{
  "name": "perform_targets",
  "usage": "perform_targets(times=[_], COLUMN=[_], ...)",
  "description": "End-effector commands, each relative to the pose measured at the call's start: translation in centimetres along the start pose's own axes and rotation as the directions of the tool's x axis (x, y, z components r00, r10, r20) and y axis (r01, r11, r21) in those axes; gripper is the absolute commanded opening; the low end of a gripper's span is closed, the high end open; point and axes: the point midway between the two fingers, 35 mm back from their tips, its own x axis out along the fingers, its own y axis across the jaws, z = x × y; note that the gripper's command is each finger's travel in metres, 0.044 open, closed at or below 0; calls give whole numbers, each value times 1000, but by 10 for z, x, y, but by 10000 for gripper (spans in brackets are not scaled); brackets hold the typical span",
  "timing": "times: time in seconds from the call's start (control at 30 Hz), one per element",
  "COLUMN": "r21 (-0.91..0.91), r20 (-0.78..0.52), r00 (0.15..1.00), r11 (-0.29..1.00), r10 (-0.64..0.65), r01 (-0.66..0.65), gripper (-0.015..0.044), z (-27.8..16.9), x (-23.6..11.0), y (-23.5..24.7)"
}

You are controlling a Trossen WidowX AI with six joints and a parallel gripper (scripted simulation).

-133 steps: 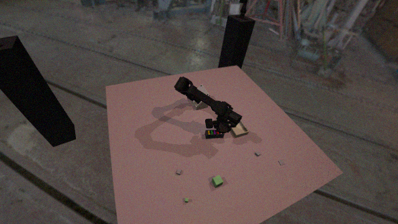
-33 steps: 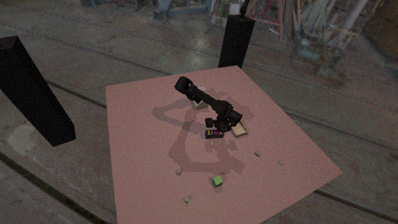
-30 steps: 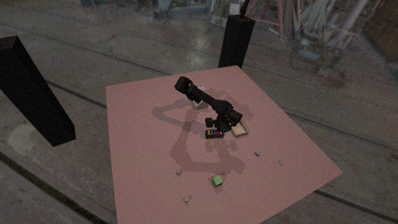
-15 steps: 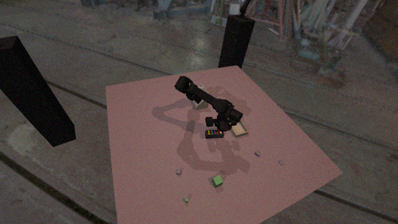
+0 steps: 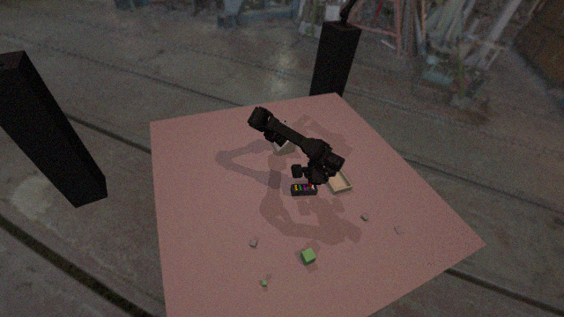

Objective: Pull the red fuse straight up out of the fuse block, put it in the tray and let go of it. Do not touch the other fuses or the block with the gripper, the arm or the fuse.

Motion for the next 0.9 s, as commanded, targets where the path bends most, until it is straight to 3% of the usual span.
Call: perform_targets(times=[0.0,0.5,0.87], r21=[5,5,4], r20=[-4,-5,-6], r00=[1000,1000,1000], r11=[1000,1000,1000], r10=[5,6,17], r01=[-5,-6,-17], gripper=[0,0,0], z=[0,0,-9], x=[-5,-23,-29], y=[0,1,60])
